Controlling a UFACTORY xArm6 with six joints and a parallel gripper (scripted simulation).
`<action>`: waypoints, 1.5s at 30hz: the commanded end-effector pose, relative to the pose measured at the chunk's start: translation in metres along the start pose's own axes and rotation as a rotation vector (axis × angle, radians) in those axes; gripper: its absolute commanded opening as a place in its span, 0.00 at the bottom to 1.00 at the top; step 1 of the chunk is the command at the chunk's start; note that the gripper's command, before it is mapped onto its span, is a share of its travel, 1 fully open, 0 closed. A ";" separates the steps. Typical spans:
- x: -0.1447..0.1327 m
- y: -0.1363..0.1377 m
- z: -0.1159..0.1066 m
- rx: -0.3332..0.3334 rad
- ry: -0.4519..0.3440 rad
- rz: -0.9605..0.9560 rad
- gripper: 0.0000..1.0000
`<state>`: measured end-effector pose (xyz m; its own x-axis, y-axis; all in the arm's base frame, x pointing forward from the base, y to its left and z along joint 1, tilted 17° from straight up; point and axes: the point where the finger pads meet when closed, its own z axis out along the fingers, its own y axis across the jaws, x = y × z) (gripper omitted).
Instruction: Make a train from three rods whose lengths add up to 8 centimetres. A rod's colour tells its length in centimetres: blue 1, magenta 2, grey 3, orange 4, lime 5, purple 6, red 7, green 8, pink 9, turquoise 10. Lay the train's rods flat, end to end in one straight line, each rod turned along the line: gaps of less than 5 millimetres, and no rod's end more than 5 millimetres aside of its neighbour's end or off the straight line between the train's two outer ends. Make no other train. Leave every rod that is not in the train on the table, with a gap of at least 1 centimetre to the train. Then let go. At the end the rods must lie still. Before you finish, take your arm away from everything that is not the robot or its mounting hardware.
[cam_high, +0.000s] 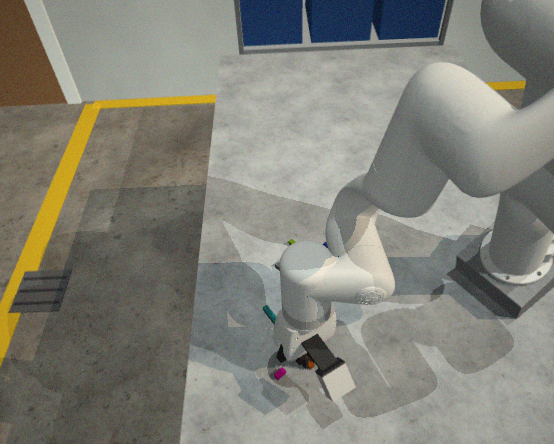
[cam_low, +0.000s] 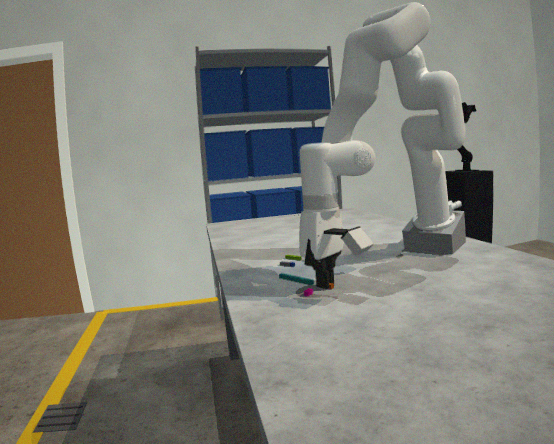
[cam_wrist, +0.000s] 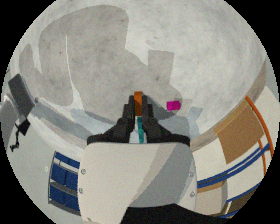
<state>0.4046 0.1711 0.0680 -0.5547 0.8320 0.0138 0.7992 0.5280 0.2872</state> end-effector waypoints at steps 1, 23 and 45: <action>0.000 0.002 -0.006 -0.004 -0.001 0.000 0.04; 0.000 0.001 -0.100 -0.004 -0.001 0.000 0.04; -0.123 -0.018 -0.097 0.013 -0.001 -0.113 0.04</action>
<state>0.4218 0.0708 0.1563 -0.6107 0.7914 -0.0257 0.7585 0.5940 0.2680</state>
